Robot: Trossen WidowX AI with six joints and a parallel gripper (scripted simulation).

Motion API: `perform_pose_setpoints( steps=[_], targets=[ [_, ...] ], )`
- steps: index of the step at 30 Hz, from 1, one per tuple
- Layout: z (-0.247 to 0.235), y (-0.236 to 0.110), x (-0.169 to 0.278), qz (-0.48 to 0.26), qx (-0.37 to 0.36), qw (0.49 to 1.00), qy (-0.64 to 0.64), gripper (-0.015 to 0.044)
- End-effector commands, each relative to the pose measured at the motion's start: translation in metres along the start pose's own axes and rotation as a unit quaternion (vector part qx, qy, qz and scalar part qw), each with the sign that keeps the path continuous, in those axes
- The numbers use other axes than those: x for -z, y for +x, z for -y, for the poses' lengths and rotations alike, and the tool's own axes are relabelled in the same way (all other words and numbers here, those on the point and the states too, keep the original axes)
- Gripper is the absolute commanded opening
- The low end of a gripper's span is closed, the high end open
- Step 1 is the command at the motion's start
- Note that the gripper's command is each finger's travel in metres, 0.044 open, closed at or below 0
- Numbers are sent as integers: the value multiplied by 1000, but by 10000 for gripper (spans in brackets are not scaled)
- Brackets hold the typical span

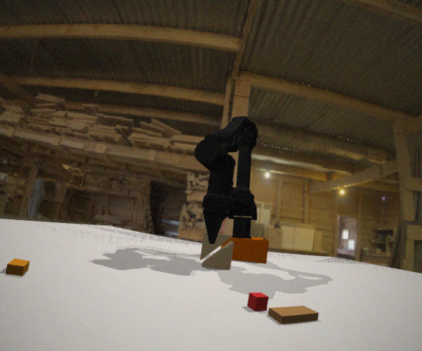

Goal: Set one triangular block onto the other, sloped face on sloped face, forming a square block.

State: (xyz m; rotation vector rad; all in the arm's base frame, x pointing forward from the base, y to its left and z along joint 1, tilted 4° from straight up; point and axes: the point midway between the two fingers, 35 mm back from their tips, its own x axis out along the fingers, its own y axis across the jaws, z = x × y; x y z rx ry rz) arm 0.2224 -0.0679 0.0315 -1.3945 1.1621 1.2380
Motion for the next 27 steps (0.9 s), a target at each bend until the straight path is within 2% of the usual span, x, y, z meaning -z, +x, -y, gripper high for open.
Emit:
perform_pose_setpoints(
  steps=[1,27],
  targets=[
    [0,3,0,-2,-1,1000,3,0],
    [0,11,-4,-2,0,1000,4,0]
  ],
)
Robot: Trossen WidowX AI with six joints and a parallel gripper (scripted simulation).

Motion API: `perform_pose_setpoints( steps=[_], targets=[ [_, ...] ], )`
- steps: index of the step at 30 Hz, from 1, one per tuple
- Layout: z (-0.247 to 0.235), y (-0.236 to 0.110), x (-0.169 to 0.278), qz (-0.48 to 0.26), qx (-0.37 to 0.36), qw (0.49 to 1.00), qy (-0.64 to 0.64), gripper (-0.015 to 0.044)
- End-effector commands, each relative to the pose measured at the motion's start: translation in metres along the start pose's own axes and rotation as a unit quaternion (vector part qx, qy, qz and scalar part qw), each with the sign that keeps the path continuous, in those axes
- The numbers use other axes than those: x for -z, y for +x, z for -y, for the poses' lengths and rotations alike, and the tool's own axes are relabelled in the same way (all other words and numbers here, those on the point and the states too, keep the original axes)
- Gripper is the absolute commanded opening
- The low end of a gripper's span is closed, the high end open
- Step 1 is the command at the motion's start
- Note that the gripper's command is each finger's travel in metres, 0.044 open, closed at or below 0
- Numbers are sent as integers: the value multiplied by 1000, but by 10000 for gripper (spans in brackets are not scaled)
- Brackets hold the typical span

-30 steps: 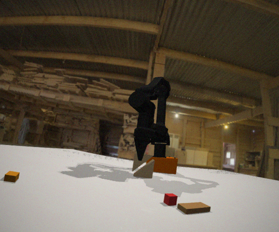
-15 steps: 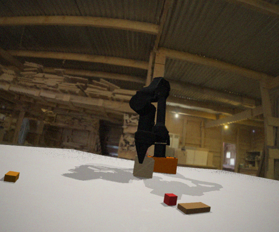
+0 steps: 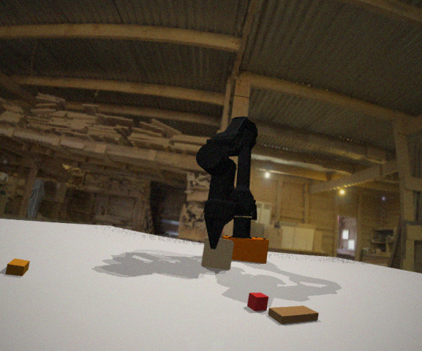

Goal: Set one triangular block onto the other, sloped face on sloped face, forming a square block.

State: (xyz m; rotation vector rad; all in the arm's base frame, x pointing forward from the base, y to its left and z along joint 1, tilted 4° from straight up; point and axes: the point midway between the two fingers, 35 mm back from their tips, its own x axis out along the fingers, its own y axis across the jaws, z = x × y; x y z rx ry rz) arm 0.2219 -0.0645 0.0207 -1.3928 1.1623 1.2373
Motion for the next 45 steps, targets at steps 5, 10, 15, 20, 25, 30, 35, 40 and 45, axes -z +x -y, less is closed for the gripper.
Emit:
perform_pose_setpoints(
  steps=[5,10,15,20,25,30,35,40,45],
  targets=[
    [0,0,1,-4,1,1000,4,0],
    [0,0,1,-4,1,1000,5,0],
    [0,1,1,-4,1,1000,6,0],
    [0,1,1,-4,1,1000,6,0],
    [0,2,1,-5,1,1000,6,0],
    [0,2,0,-2,1,1000,3,0],
    [0,2,1,-5,1,1000,7,0],
    [0,2,0,-3,0,1000,3,131],
    [0,2,0,-3,0,1000,3,263]
  ],
)
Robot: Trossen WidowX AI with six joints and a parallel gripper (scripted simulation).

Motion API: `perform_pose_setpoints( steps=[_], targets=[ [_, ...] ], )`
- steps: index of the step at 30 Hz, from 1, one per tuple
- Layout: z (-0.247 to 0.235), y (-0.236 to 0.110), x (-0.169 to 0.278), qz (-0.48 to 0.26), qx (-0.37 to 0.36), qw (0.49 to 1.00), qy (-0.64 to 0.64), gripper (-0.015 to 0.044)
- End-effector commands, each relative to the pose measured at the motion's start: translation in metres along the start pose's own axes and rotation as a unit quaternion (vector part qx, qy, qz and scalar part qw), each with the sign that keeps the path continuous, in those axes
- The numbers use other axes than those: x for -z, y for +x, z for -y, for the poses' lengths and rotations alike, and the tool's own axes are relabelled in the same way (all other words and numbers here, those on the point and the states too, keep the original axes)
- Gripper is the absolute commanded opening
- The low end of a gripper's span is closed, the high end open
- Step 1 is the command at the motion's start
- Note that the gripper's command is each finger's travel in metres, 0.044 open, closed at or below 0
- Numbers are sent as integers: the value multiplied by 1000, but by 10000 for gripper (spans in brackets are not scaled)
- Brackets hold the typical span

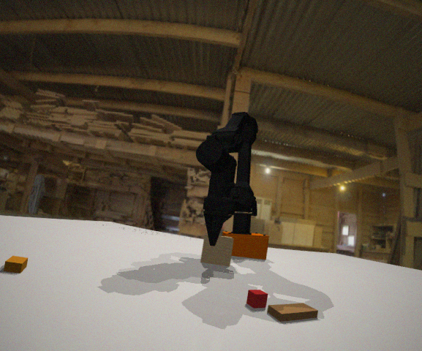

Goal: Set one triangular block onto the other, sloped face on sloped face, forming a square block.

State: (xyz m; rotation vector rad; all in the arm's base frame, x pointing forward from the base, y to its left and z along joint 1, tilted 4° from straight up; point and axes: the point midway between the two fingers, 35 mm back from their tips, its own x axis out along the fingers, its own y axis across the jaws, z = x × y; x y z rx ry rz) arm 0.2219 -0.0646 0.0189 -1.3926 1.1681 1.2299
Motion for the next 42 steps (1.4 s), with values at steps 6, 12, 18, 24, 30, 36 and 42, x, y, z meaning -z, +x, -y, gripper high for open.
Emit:
perform_pose_setpoints(
  steps=[6,12,18,24,30,36,42],
  targets=[
    [0,0,0,0,0,1000,0,420],
    [0,0,0,0,0,1000,0,440],
    [6,-34,2,0,0,1000,0,440],
    [0,-110,0,0,0,1000,0,440],
    [4,-106,1,-1,6,1000,-2,440],
    [4,-106,1,-1,6,1000,-2,440],
    [4,-106,1,-1,6,1000,-2,440]
  ],
)
